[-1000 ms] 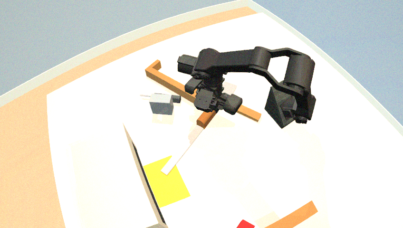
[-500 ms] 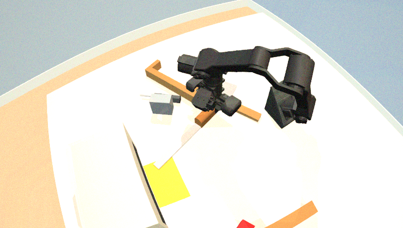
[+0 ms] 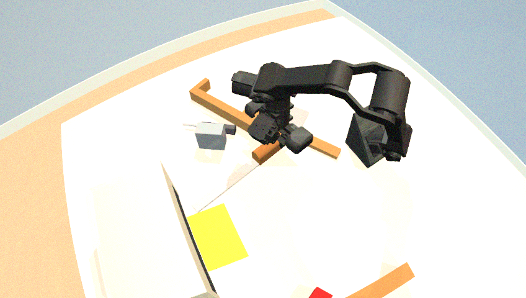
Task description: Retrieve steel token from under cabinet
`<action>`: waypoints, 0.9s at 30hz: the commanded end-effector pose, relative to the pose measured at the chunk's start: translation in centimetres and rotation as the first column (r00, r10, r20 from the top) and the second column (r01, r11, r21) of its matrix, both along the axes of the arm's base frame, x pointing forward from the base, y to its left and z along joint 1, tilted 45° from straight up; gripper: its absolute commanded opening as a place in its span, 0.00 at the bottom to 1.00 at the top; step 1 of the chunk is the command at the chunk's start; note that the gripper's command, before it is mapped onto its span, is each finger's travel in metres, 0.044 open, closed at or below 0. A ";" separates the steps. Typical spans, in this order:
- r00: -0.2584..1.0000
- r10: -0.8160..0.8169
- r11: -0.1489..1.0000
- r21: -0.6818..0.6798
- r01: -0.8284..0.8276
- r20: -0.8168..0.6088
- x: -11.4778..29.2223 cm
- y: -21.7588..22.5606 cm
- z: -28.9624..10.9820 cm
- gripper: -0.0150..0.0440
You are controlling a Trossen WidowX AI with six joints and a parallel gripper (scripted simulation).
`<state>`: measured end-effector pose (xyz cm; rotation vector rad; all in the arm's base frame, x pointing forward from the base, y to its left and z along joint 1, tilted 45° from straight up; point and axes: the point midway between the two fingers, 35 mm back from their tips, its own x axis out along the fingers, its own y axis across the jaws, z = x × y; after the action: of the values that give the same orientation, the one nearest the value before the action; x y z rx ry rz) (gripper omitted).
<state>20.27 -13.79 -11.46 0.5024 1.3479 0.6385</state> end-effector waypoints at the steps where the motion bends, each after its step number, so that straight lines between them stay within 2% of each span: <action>1: 1.000 -0.016 1.000 0.002 0.016 -0.012 0.0 -0.1 0.0 0.25; 8: 1.000 -0.006 1.000 0.000 0.006 -0.006 0.0 0.0 0.0 0.57; 11: 1.000 -0.006 1.000 0.000 0.006 -0.006 0.0 0.0 0.0 0.59; 14: 1.000 -0.007 1.000 0.000 0.007 -0.005 0.0 0.0 0.0 0.71; 27: 1.000 -0.007 1.000 0.001 0.007 -0.004 -0.1 0.2 -0.3 0.71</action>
<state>20.21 -13.73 -11.67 0.5059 1.3508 0.6314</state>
